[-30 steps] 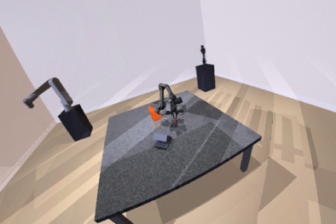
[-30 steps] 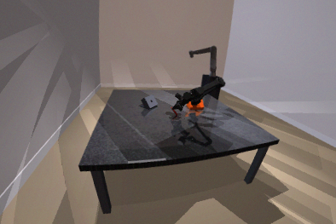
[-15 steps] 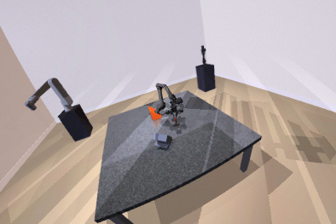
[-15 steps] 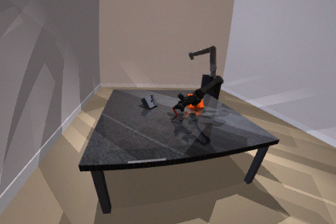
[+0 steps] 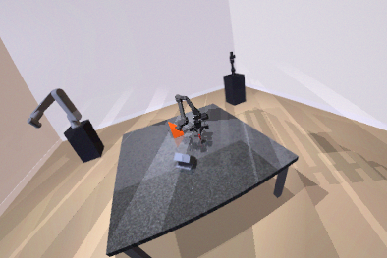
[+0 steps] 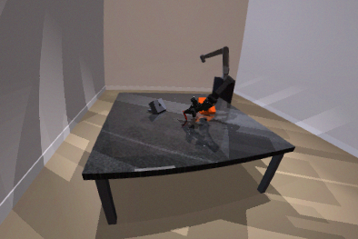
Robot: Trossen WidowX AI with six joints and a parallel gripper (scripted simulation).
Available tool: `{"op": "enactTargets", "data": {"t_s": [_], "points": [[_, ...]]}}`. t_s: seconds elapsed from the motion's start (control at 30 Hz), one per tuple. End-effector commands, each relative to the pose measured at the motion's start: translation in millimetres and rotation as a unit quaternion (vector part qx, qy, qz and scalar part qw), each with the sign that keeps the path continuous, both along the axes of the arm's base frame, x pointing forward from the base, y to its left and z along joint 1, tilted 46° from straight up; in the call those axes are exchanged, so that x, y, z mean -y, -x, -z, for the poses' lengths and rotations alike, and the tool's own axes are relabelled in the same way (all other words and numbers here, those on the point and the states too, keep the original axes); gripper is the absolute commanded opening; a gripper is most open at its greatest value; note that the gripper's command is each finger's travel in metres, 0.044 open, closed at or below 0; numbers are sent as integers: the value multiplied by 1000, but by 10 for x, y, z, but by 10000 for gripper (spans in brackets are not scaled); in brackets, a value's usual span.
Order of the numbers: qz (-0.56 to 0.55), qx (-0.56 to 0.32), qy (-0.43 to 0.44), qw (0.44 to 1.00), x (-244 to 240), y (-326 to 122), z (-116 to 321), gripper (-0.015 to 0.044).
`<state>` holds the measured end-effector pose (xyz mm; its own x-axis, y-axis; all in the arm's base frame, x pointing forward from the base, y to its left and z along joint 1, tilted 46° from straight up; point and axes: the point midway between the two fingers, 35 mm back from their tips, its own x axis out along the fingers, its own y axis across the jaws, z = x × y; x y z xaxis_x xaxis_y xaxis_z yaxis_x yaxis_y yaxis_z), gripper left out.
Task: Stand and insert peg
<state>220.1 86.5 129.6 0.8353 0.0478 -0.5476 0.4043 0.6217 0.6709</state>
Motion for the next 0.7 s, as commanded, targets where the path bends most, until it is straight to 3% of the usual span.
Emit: {"op": "enactTargets", "data": {"t_s": [0.0, 0.67], "points": [[14, 9, 8, 1000, 5, 30, 14, 49], [72, 61, 42, 995, -49, 151, -3, 49]]}}
